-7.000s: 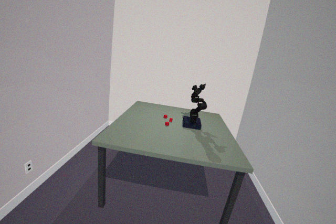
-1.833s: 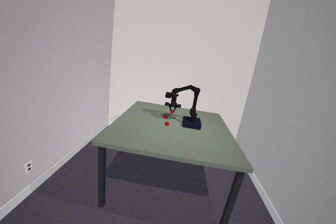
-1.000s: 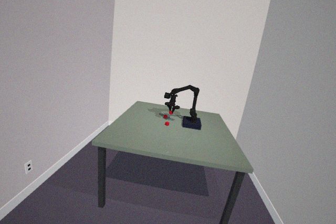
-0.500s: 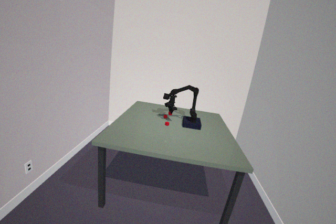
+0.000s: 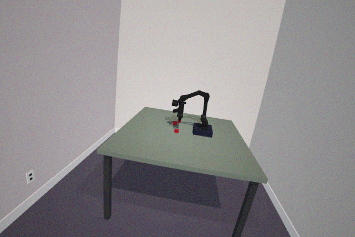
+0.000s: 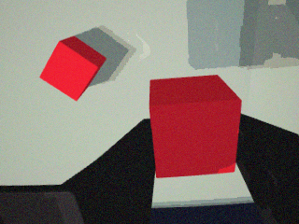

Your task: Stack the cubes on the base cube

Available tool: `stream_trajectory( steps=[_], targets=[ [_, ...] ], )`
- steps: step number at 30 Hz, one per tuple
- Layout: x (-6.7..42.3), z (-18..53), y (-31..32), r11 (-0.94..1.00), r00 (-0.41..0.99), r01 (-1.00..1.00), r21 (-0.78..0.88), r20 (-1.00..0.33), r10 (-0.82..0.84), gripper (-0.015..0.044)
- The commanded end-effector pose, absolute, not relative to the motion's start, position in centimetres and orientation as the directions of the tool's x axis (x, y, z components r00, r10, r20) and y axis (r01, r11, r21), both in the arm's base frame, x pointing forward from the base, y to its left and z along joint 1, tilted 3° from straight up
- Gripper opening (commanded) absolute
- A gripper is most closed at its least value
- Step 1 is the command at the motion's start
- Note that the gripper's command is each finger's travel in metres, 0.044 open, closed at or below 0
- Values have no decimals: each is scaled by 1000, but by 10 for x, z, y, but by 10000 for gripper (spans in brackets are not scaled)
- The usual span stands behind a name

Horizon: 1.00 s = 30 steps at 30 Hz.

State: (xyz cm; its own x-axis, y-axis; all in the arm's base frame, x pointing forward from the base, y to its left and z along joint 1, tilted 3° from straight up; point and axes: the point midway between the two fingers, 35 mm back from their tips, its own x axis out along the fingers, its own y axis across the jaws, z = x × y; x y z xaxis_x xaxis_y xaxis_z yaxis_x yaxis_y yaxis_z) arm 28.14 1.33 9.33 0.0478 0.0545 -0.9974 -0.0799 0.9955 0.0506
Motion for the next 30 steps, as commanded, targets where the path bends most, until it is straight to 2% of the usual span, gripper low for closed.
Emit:
stream_trajectory(
  steps=[1,15,30],
  targets=[
    [283,91,19,996,49,64,56,-997,53,105],
    [287,86,36,879,49,471,71,-997,55,105],
    [290,80,54,579,49,812,73,-997,57,105]
  ],
)
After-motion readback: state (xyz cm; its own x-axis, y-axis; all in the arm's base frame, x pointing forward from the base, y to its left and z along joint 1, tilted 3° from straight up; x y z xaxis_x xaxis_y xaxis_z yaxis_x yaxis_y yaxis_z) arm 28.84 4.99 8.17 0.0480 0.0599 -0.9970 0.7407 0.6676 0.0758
